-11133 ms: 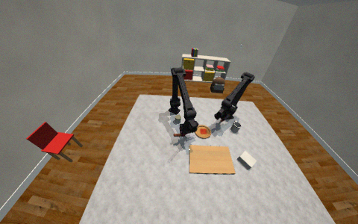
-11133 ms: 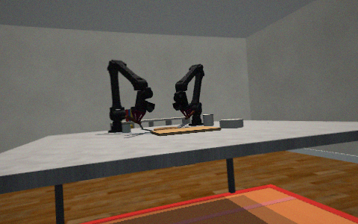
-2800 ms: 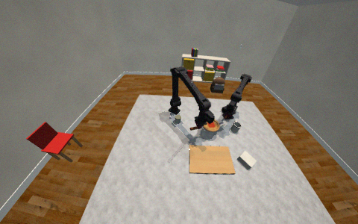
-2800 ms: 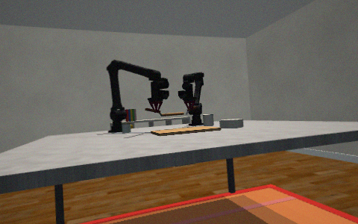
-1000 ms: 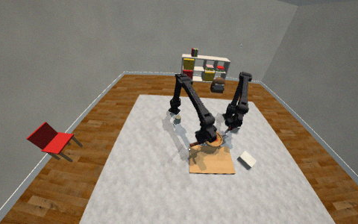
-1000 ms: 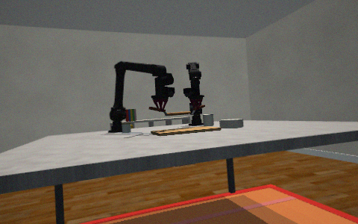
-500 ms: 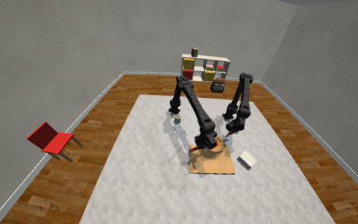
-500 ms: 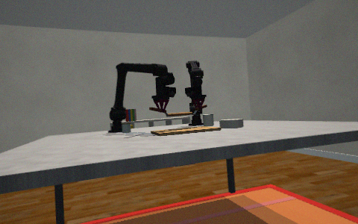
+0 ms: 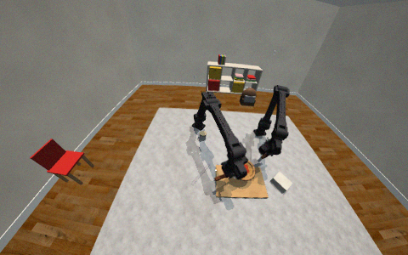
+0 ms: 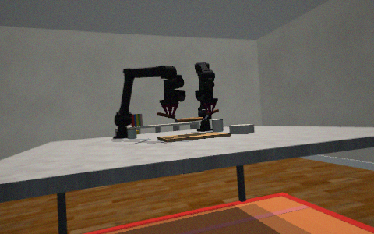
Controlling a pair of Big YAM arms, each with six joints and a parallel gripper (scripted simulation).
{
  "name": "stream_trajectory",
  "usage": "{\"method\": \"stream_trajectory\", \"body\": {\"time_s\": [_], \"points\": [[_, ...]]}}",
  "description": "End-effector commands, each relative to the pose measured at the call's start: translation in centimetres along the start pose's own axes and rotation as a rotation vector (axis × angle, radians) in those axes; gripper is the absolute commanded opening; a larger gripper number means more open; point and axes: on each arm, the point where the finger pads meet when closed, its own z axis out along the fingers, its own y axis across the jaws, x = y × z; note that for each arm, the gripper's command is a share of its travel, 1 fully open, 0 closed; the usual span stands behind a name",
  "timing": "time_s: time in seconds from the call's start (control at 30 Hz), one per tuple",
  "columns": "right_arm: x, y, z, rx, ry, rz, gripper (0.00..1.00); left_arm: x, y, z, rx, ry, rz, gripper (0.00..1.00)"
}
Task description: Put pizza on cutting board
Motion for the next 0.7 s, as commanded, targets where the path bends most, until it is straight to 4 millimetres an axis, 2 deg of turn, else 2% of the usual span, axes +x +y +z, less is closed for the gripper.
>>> {"method": "stream_trajectory", "body": {"time_s": [0.0,0.03,0.17,0.37,0.47,0.53,0.57,0.6,0.63,0.67], "points": [[1.0,-1.8,-3.0,0.046,0.006,-0.013,0.06,-1.6,2.5,-2.8,-0.043,-0.052,0.003,0.06],[1.5,-2.2,-2.4,0.039,0.008,-0.009,0.06,-1.9,2.9,-2.5,-0.039,-0.049,0.002,0.06],[2.3,-3.5,-2.3,0.036,0.0,-0.012,0.06,-3.2,4.7,-2.6,-0.054,-0.064,-0.002,0.06],[3.4,-4.9,-1.9,0.037,0.0,-0.006,0.06,-3.5,5.7,-2.3,-0.036,-0.046,0.0,0.06],[2.2,-5.7,-1.9,0.039,0.0,-0.025,0.06,-3.9,6.3,-2.2,-0.037,-0.043,-0.004,0.06],[2.2,-5.7,-1.9,0.039,0.0,-0.025,0.06,-3.9,6.3,-2.2,-0.037,-0.043,-0.004,0.06],[1.9,-5.3,-3.6,0.059,0.002,-0.002,0.06,-4.0,5.8,-3.5,-0.054,-0.057,0.007,0.06],[1.9,-5.4,-4.4,0.071,0.003,0.005,0.06,-4.4,5.4,-4.7,-0.068,-0.073,0.003,0.06],[1.9,-5.5,-4.4,0.069,0.003,0.0,0.06,-4.6,5.7,-4.8,-0.079,-0.086,0.016,0.06],[2.0,-5.4,-6.0,0.096,0.009,-0.022,0.06,-4.8,5.9,-4.9,-0.089,-0.095,0.01,0.06]]}}
